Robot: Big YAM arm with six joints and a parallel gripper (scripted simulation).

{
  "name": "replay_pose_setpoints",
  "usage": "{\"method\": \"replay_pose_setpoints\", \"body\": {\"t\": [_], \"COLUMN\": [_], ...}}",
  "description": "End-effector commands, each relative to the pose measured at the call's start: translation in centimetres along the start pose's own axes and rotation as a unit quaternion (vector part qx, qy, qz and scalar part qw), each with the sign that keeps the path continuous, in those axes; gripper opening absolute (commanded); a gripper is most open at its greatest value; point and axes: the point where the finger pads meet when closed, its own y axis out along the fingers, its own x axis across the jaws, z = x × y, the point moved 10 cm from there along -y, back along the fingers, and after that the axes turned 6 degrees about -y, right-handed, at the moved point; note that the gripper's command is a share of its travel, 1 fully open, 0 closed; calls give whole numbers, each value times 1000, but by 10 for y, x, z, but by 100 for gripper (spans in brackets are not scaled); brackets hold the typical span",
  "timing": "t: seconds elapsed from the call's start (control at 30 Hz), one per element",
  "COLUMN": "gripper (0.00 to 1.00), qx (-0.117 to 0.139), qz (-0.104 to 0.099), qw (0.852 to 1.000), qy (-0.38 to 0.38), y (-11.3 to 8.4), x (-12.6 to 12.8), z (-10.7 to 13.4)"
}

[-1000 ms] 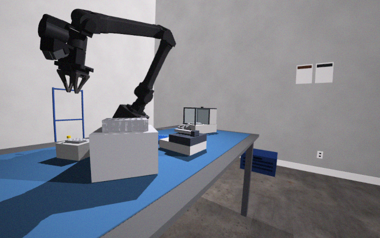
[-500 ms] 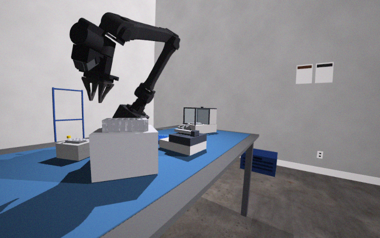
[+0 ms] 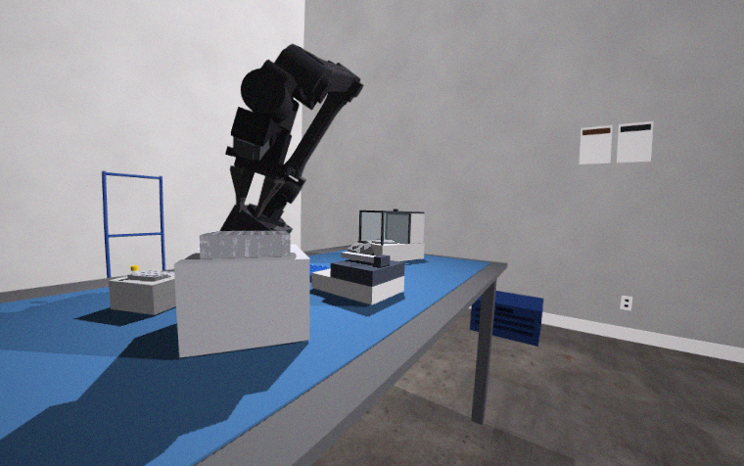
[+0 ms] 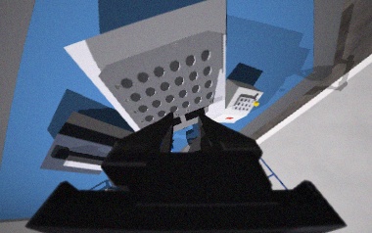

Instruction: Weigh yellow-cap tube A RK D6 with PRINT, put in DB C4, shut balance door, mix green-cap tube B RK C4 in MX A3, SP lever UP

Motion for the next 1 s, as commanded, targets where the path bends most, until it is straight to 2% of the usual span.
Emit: {"method": "replay_pose_setpoints", "body": {"t": [0.0, 0.03, 0.07, 0.2, 0.23, 0.27, 0.33, 0.4, 0.47, 0.5, 0.53, 0.7, 0.73, 0.8, 0.87, 0.9, 0.97], "gripper": [30, 30, 30, 30, 30, 30, 30, 30, 30, 30, 30, 30, 30, 30, 30, 30, 30], "qx": [-20, -24, -36, -32, -51, -45, -17, -4, -4, -26, -36, -35, -34, -24, -13, -19, -32], "qz": [4, 13, 13, 11, 11, 14, 25, 27, 27, 26, 32, 30, 38, 40, 44, 50, 44], "qw": [1000, 1000, 999, 999, 999, 999, 1000, 1000, 1000, 999, 999, 999, 998, 998, 999, 998, 998], "qy": [18, 13, 10, 11, 2, 1, -5, -2, -2, -10, -23, -22, -33, -31, -29, -41, -43], "y": [-21, -13, -26, -32, -34, -33, -13, -5, -5, -22, -29, -27, -24, -14, -6, -10, -19], "x": [23, 32, 43, 72, 80, 89, 103, 116, 116, 130, 143, 180, 189, 203, 211, 219, 239], "z": [-13, -4, -12, -12, -15, -13, -14, 4, 4, -1, -2, 8, 11, 14, 28, 36, 37]}}
